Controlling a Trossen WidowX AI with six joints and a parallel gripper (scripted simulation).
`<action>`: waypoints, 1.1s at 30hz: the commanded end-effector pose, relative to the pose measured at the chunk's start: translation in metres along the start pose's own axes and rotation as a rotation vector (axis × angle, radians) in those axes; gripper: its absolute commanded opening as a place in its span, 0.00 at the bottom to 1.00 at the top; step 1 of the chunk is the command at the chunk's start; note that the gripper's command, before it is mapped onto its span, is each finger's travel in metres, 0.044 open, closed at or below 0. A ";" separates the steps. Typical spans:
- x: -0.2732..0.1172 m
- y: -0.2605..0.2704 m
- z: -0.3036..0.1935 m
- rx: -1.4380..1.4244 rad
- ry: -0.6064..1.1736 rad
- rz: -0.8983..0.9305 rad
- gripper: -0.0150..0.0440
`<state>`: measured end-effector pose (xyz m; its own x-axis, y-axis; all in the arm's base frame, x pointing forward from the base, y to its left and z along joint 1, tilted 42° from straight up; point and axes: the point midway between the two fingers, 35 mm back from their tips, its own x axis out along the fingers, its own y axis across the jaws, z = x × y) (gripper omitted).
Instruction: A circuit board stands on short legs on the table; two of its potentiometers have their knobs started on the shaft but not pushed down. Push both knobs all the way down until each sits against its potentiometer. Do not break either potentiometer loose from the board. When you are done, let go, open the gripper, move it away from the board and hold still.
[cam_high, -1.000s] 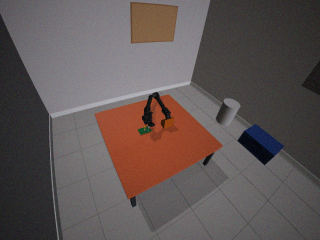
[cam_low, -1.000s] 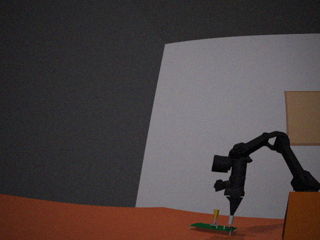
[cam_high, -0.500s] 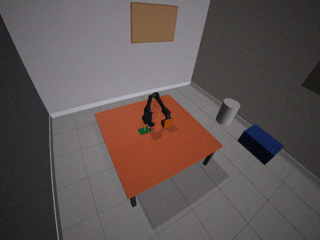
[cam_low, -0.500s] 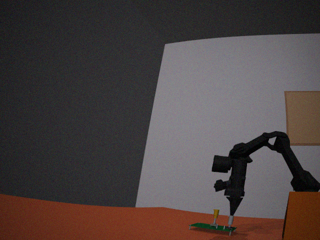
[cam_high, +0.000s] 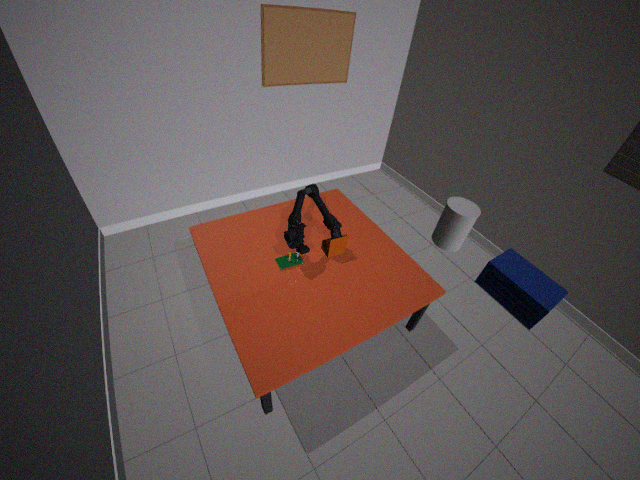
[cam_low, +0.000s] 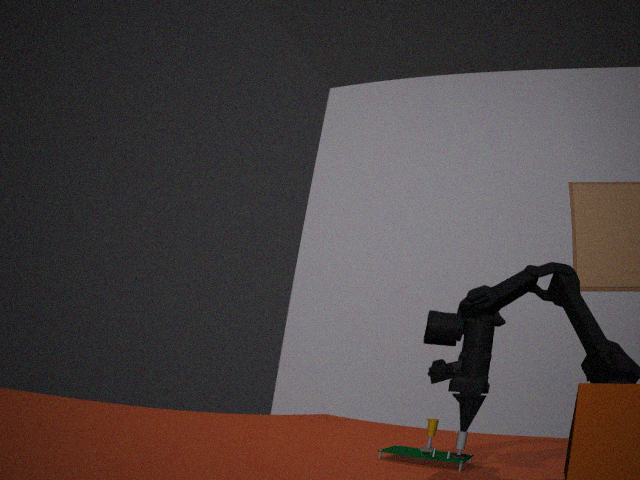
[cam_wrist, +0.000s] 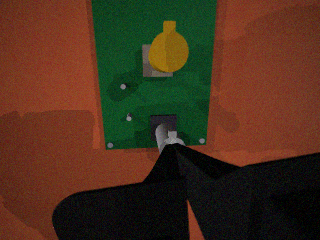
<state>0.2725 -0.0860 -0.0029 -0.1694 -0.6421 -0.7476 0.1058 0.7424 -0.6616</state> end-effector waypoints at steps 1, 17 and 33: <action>0.007 -0.002 0.001 0.009 0.005 -0.003 0.25; 0.009 -0.002 0.001 0.009 0.005 -0.003 0.25; 0.011 -0.002 0.001 0.009 0.005 -0.003 0.25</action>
<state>0.2718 -0.0868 -0.0044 -0.1650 -0.6429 -0.7480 0.1012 0.7433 -0.6612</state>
